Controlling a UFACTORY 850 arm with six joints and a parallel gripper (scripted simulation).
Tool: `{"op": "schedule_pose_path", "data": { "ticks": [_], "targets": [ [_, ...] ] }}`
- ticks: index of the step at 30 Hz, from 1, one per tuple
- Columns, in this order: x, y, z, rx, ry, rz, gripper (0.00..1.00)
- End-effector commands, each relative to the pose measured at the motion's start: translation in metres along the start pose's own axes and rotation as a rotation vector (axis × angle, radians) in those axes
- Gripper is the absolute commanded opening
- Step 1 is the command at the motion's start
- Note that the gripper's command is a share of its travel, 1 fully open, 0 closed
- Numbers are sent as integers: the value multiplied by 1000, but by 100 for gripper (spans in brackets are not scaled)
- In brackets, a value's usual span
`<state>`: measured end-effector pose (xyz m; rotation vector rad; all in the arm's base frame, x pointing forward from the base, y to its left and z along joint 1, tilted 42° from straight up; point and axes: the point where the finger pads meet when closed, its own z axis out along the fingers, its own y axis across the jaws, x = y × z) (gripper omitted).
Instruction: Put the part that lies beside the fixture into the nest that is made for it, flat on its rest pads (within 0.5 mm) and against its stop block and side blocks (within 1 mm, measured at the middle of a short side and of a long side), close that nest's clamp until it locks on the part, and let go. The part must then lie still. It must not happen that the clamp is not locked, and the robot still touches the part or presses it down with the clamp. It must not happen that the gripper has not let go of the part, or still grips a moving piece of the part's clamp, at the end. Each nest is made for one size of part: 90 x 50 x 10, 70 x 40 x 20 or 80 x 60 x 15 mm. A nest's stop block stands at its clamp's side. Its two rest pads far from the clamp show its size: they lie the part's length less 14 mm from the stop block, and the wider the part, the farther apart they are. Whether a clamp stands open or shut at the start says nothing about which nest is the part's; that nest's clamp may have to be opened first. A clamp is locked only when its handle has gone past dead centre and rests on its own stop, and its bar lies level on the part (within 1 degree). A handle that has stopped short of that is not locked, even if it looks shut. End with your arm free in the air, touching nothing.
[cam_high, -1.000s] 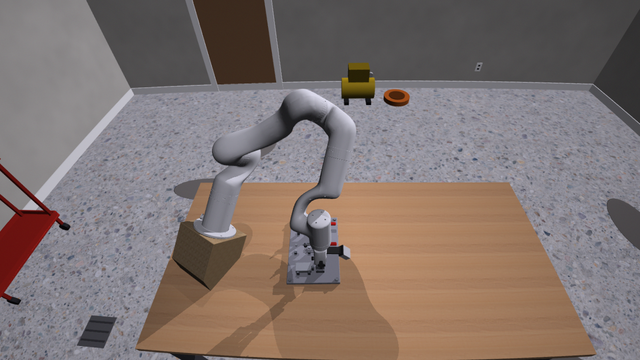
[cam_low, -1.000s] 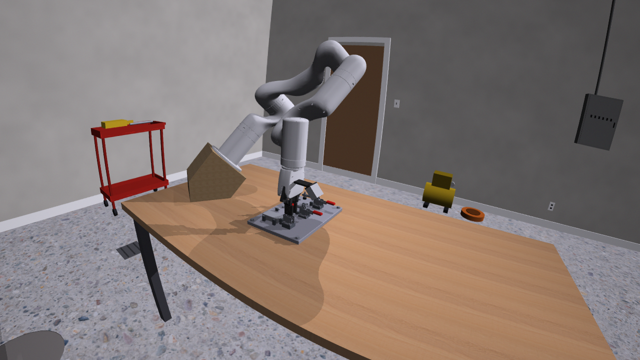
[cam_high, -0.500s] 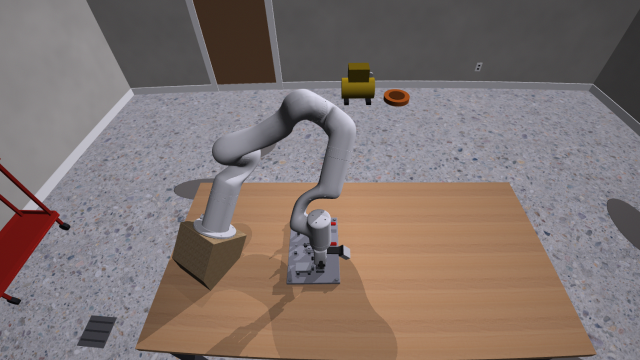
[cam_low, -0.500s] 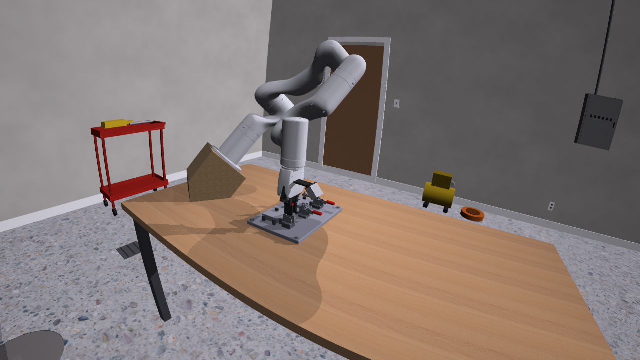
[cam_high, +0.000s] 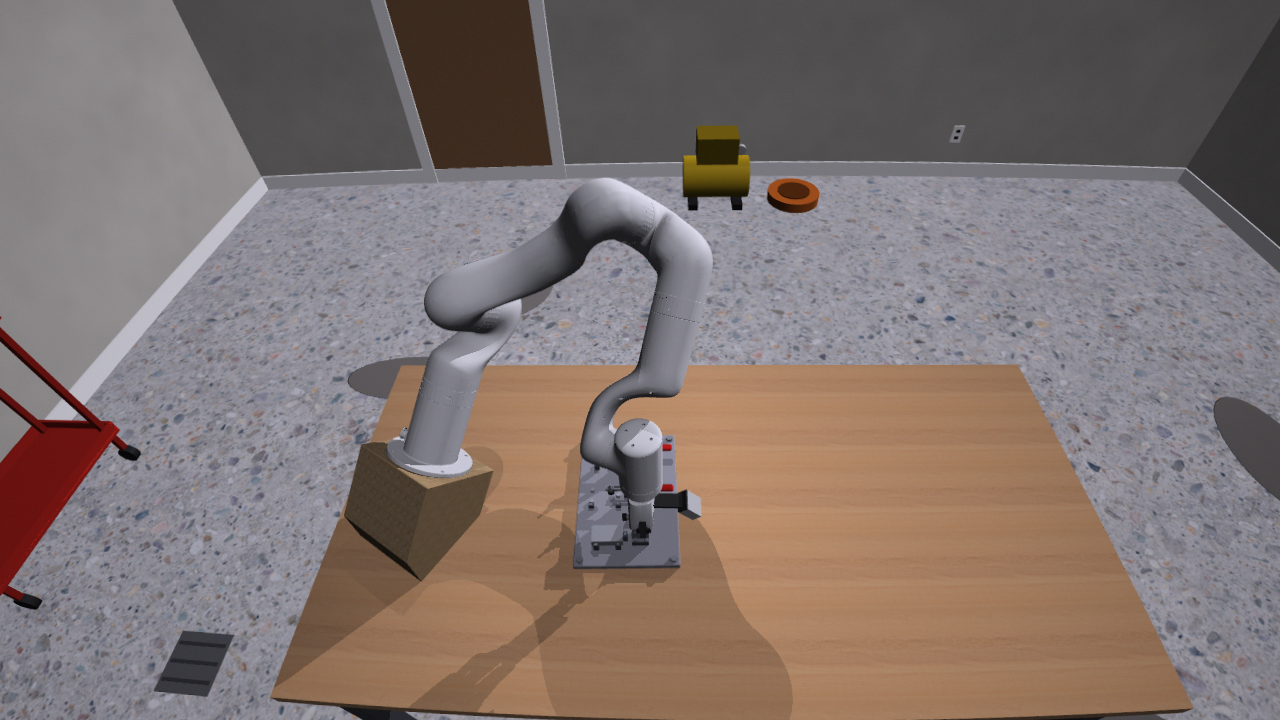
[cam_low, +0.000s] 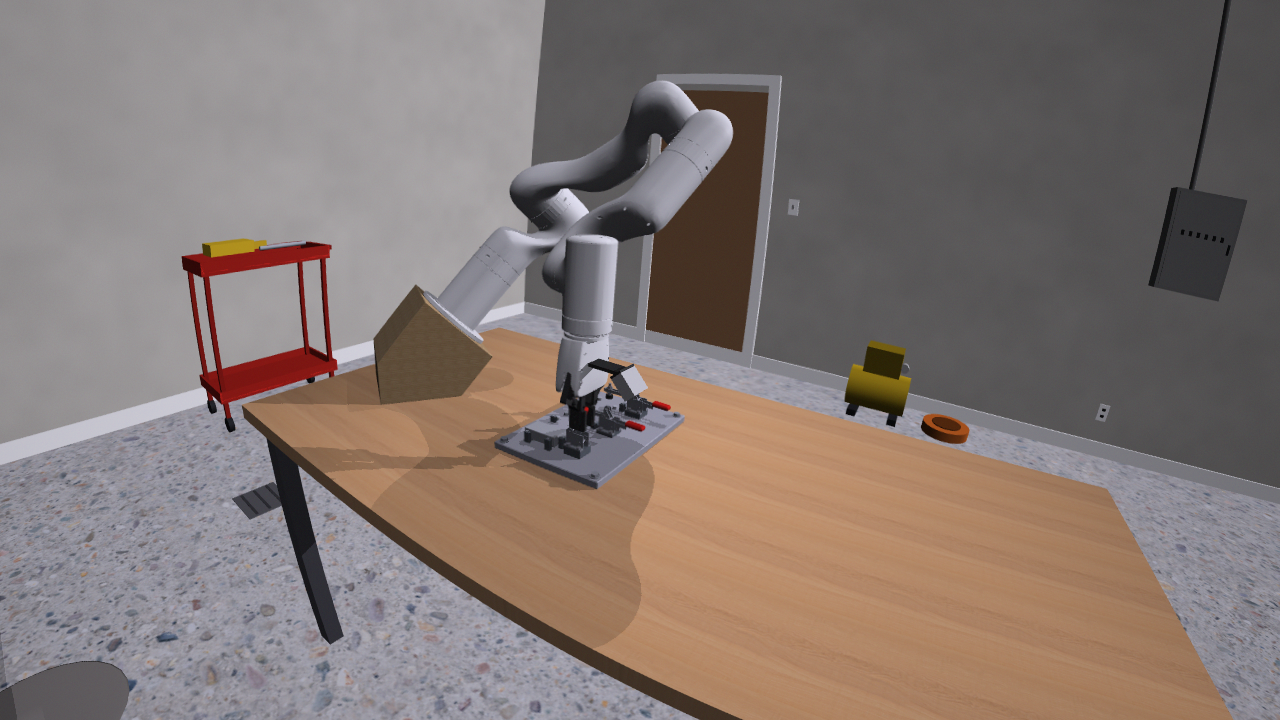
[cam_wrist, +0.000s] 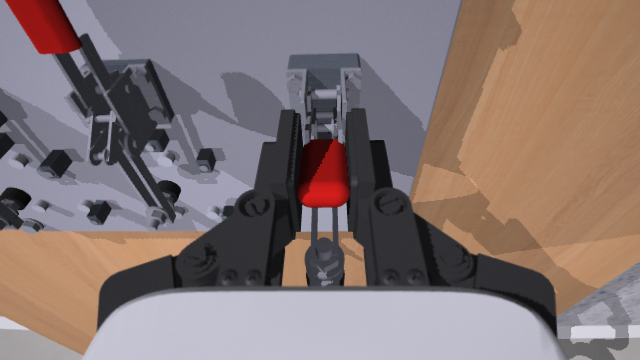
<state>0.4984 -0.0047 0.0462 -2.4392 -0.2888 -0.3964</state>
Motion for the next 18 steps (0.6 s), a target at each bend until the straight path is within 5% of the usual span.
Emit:
{"op": "schedule_pose_path", "data": {
  "ticks": [1, 18],
  "targets": [
    [2, 0, -1, -1, 1, -1, 0],
    [12, 0, 0, -1, 1, -1, 0]
  ]
}}
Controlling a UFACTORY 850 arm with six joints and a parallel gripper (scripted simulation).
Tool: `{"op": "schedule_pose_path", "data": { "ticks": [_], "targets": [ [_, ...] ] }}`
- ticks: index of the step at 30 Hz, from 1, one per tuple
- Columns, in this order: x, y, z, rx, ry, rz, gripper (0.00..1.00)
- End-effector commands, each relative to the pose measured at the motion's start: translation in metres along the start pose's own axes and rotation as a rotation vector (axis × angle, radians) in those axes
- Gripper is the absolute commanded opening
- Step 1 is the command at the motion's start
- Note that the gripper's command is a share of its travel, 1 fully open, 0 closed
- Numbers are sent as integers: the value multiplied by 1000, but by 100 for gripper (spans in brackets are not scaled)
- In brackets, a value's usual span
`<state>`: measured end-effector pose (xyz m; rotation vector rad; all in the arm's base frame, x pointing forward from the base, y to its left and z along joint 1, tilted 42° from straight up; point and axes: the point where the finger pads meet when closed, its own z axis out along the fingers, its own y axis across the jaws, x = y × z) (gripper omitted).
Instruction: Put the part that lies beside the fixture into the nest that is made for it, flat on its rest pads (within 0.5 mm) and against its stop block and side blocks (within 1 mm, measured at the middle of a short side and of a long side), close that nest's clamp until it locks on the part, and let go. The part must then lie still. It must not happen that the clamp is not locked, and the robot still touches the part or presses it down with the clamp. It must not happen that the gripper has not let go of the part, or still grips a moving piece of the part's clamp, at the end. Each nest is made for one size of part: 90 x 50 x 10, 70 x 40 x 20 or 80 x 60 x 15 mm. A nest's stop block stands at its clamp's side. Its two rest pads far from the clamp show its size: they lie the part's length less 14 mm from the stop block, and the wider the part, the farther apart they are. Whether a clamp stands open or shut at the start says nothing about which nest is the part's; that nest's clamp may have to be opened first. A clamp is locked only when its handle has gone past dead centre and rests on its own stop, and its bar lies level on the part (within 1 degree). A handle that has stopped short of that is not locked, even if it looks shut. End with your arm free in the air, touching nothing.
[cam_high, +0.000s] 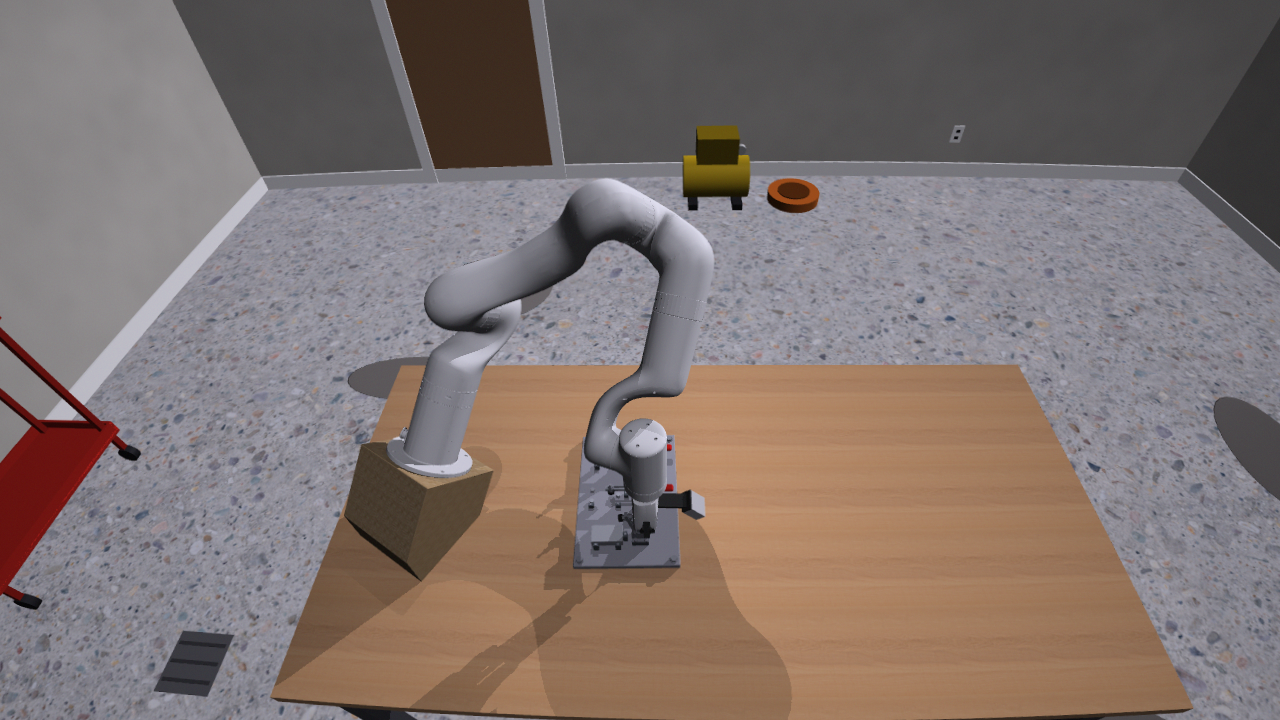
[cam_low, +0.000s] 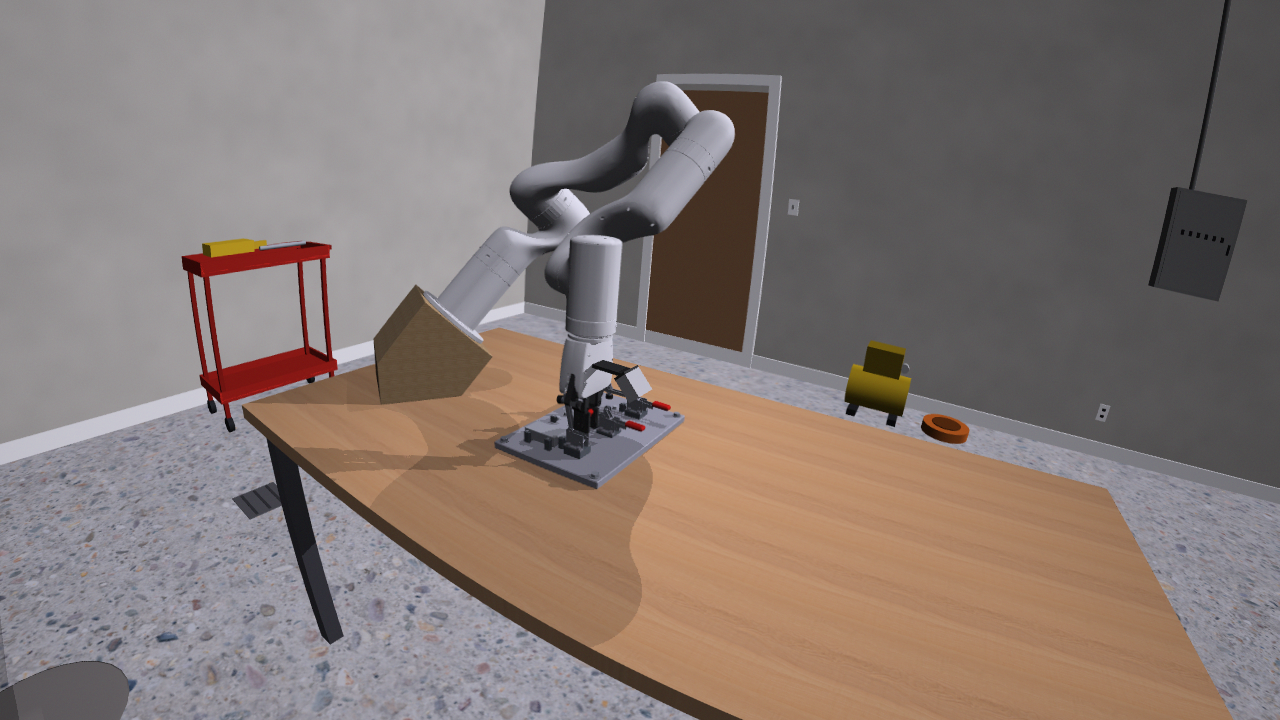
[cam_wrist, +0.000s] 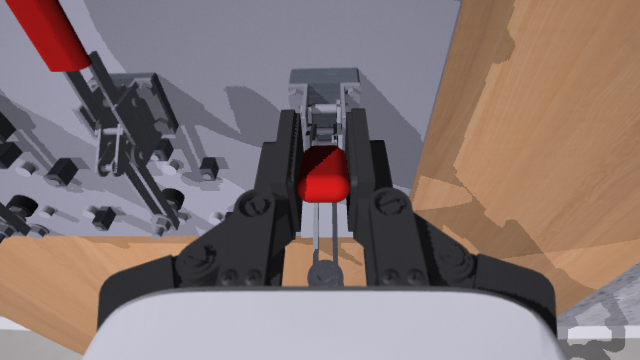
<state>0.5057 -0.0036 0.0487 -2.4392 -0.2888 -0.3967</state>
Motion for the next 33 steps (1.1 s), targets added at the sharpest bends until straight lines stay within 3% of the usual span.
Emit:
{"op": "schedule_pose_path", "data": {
  "ticks": [1, 33],
  "targets": [
    [5, 0, 0, -1, 1, 0, 0],
    [32, 0, 17, -1, 1, 0, 0]
  ]
}}
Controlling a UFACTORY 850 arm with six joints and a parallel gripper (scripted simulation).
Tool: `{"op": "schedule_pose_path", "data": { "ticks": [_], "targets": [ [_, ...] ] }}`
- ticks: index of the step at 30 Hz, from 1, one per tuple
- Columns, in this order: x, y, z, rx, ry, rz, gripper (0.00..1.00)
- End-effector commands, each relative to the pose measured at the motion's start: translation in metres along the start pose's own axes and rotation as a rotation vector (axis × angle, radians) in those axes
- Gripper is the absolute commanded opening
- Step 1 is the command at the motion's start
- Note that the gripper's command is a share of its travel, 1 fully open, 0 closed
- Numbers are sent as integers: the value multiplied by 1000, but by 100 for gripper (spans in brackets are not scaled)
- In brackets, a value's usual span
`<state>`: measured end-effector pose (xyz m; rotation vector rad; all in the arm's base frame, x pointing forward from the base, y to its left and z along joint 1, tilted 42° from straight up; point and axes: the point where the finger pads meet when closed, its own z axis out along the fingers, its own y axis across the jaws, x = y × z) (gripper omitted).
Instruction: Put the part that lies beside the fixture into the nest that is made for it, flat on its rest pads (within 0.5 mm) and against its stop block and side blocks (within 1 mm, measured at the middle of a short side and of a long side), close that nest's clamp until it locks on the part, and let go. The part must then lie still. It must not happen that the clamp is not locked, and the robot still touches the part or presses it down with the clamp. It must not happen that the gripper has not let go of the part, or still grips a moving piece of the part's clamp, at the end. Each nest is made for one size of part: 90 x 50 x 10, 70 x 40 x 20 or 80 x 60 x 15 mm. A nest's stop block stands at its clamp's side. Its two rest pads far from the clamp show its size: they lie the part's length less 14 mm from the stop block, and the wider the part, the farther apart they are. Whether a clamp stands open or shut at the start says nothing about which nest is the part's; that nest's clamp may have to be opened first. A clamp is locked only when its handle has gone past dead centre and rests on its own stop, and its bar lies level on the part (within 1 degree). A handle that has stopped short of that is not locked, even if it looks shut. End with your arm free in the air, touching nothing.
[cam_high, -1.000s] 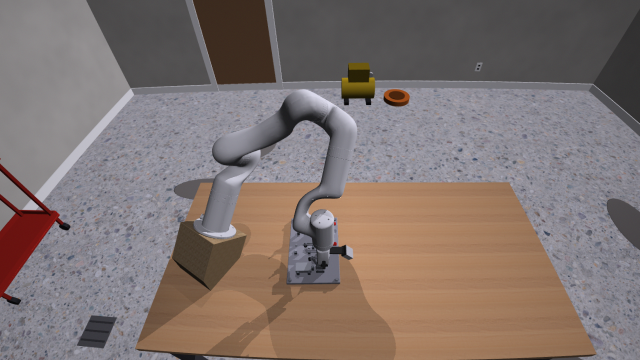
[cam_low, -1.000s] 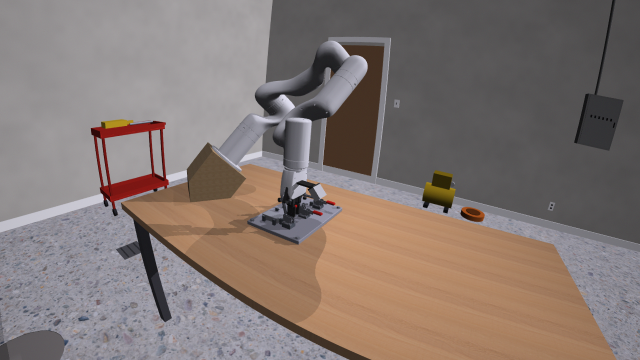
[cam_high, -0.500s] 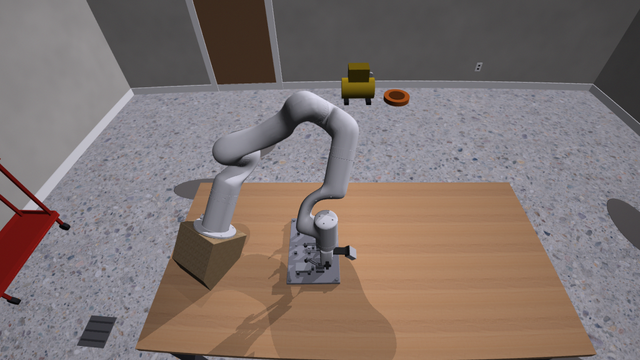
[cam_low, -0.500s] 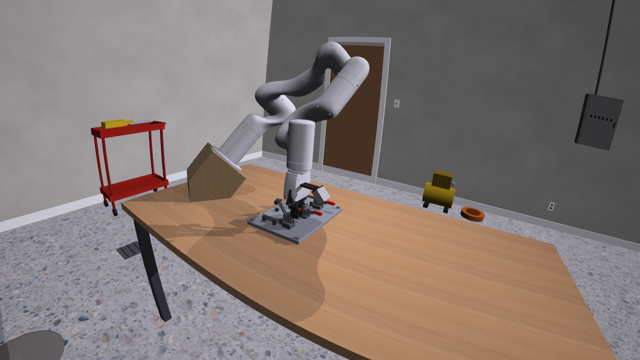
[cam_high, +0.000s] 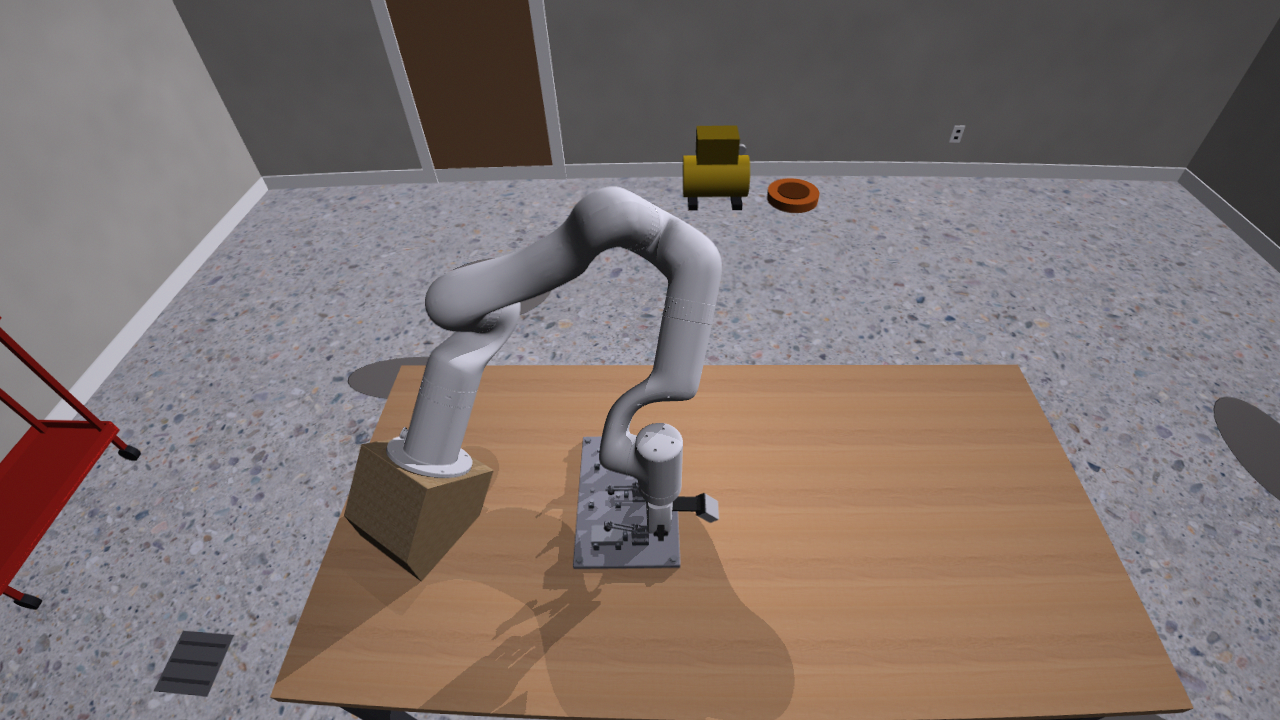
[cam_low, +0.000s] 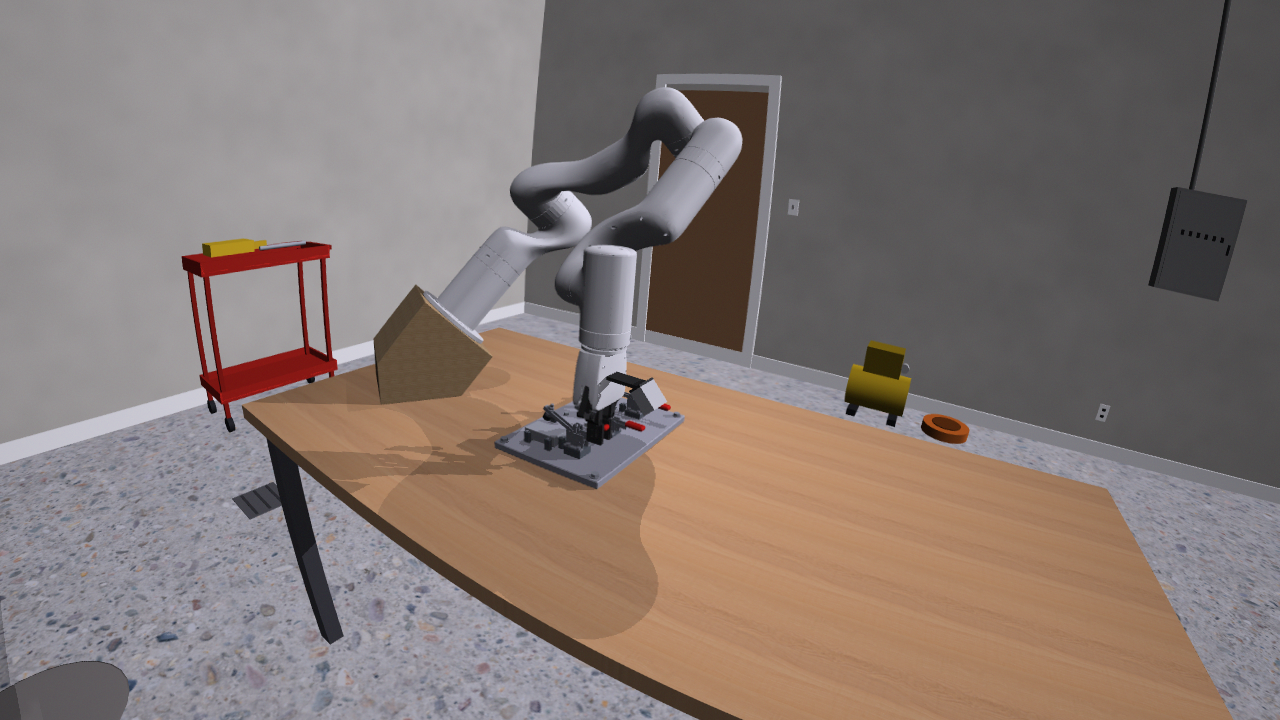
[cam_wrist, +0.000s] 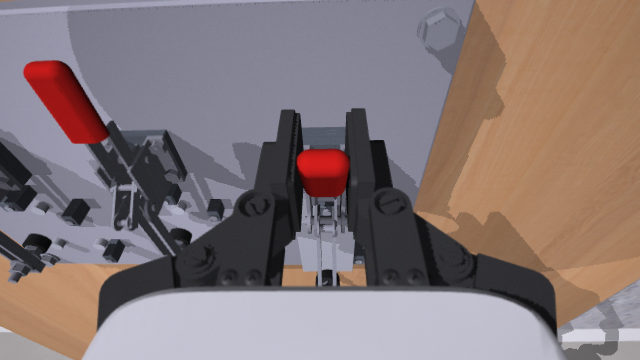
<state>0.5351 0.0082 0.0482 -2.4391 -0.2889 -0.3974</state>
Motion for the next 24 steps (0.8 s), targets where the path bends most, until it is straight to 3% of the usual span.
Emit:
{"op": "schedule_pose_path", "data": {
  "ticks": [1, 24],
  "targets": [
    [4, 0, 4, -1, 1, 0, 0],
    [11, 0, 16, -1, 1, 0, 0]
  ]
}}
